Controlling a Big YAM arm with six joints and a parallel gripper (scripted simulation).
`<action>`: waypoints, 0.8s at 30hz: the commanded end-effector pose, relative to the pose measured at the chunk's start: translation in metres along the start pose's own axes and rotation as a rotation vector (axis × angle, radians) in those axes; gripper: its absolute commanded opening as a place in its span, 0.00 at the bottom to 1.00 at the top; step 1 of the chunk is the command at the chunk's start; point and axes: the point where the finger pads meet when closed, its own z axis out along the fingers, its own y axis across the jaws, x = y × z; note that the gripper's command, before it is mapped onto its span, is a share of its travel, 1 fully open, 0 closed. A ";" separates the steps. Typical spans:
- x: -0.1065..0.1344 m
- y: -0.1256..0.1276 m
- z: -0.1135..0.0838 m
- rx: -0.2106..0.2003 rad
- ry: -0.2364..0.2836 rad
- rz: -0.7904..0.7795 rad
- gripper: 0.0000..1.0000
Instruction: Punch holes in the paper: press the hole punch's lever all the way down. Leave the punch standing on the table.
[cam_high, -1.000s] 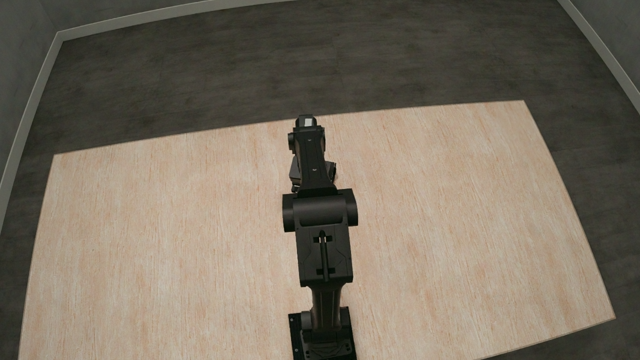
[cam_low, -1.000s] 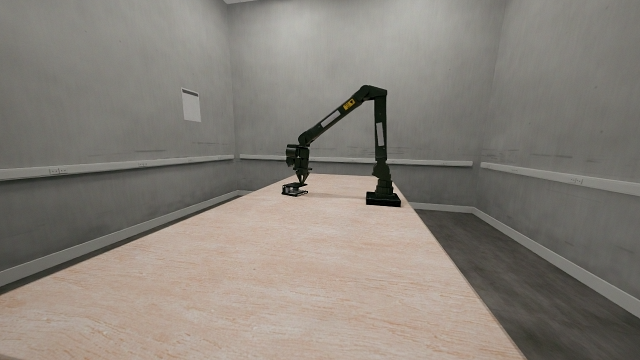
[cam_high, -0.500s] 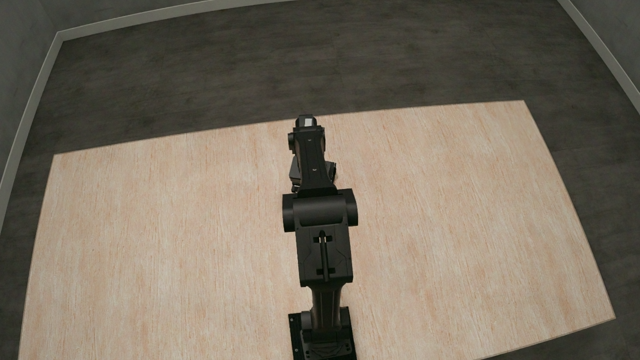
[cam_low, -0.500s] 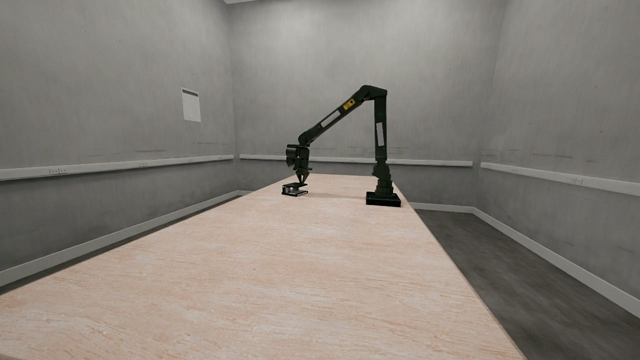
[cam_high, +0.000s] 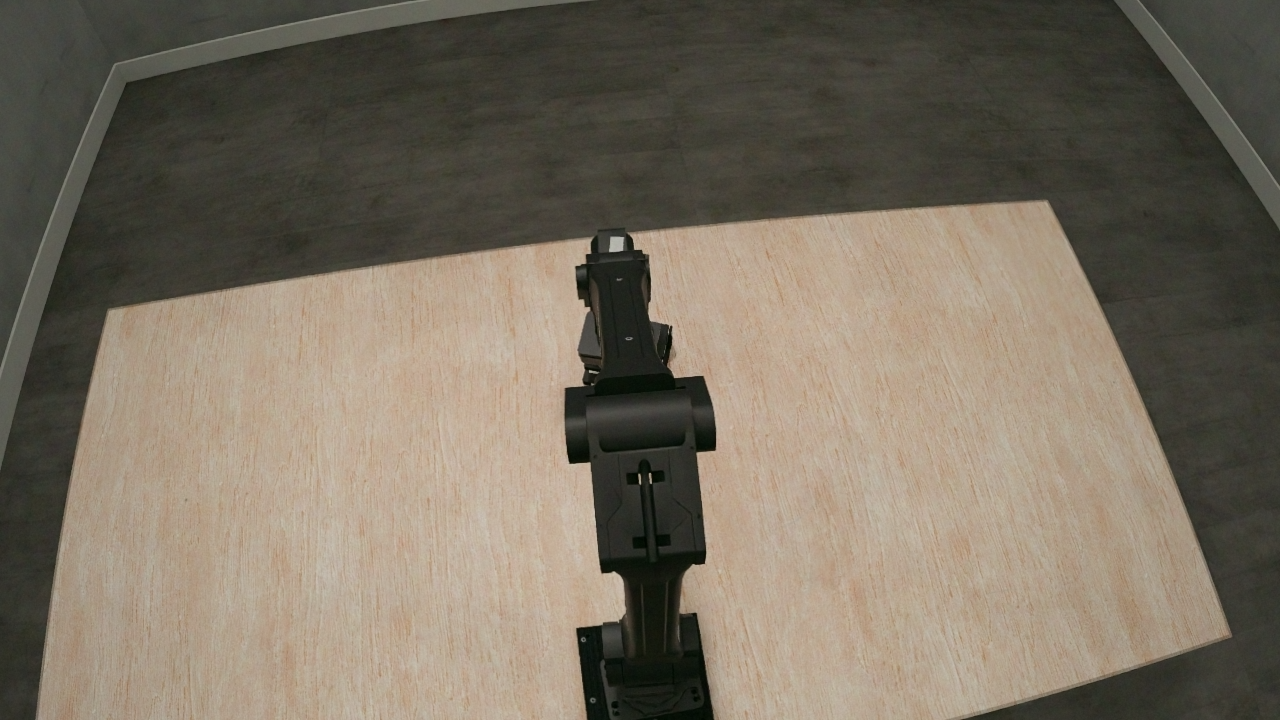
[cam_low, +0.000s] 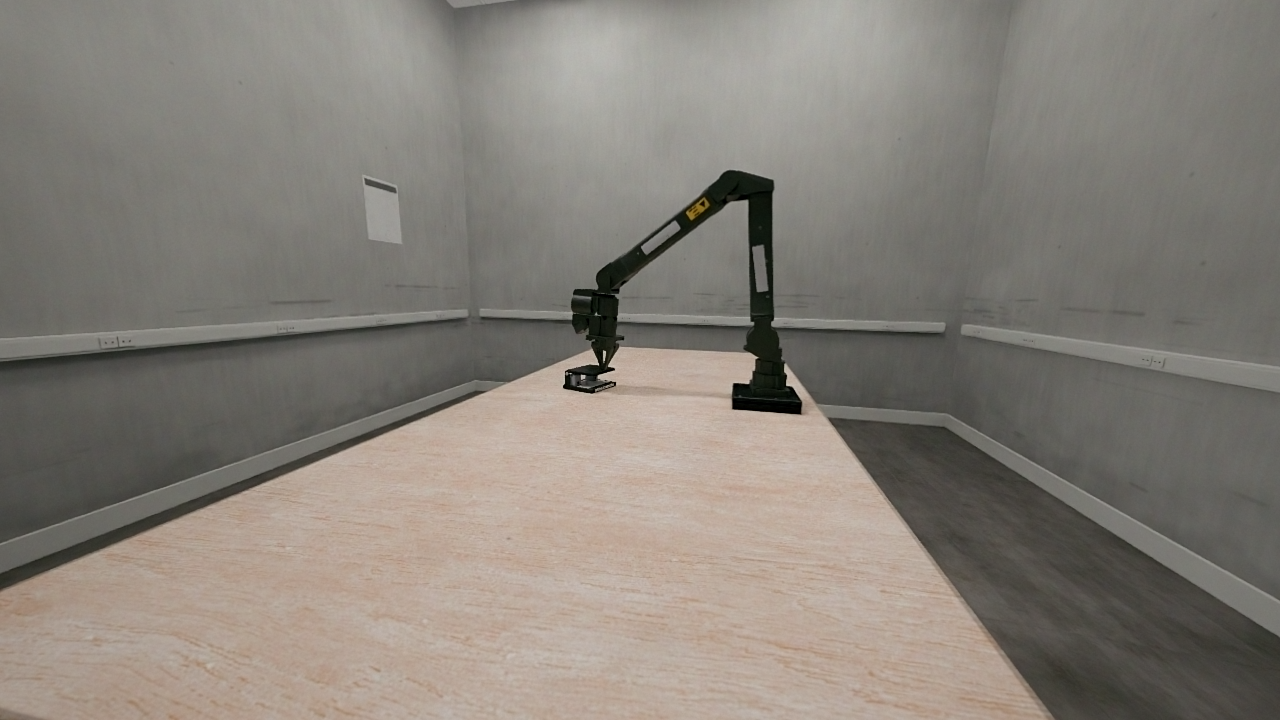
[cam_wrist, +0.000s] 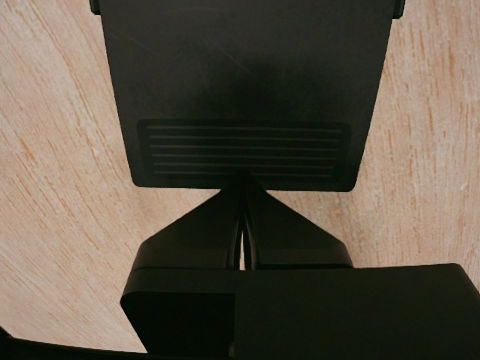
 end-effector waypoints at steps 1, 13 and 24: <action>-0.015 0.004 0.041 0.014 0.036 0.004 0.00; -0.024 0.005 0.013 0.012 0.027 0.004 0.00; -0.027 0.005 -0.007 0.011 0.030 0.004 0.00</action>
